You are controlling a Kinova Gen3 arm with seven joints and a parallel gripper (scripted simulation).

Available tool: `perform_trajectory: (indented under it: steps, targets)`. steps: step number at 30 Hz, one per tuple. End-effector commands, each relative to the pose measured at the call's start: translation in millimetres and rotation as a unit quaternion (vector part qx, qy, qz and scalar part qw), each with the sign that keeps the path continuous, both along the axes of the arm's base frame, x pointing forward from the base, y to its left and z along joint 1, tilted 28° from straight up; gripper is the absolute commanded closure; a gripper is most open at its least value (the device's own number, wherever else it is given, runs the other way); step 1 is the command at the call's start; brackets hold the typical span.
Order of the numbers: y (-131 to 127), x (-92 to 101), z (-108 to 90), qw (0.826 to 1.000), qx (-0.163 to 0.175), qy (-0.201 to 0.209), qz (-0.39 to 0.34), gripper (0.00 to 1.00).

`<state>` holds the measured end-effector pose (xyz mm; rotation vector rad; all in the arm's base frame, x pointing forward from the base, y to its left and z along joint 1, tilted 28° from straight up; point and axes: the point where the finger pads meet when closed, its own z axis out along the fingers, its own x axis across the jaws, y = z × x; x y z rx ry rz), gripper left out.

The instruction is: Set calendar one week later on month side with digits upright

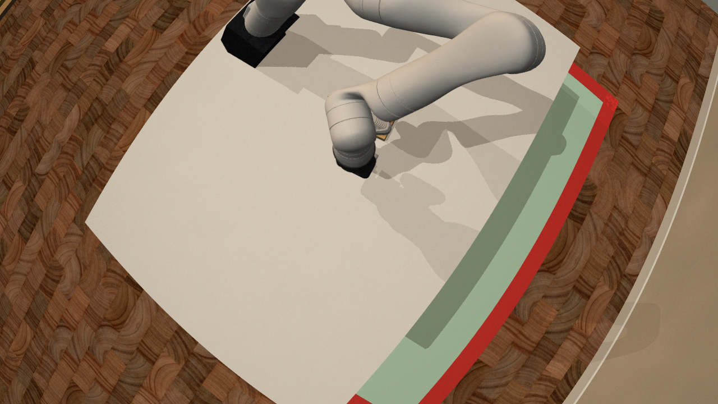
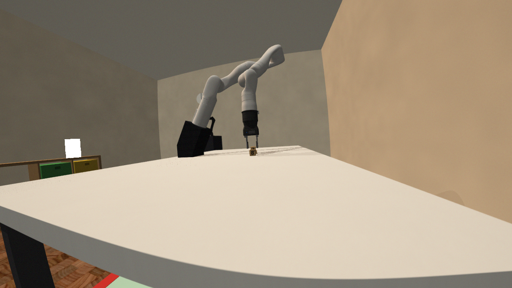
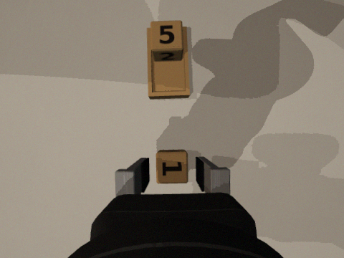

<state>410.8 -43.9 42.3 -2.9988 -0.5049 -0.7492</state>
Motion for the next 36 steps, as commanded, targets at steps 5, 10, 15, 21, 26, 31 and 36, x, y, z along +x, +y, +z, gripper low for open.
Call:
perform_trajectory:
  steps: [5, 10, 15, 21, 26, 31, 36]
  targets:
    - [0.1, 1.6, -3.9, 1.000, 0.000, 0.000, 0.000, 0.13]
    - [0.7, 5.2, -10.9, 1.000, 0.000, 0.000, 0.000, 0.13]
    - [1.4, 8.9, -18.3, 1.000, 0.000, 0.000, 0.000, 0.13]
    - [1.8, 11.0, -22.3, 1.000, 0.000, 0.000, 0.000, 0.13]
    - [2.0, 11.8, -23.8, 1.000, 0.000, 0.000, 0.000, 0.13]
    - [2.0, 11.8, -23.8, 1.000, 0.000, 0.000, 0.000, 0.13]
    - [2.0, 11.8, -23.8, 1.000, 0.000, 0.000, 0.000, 0.13]
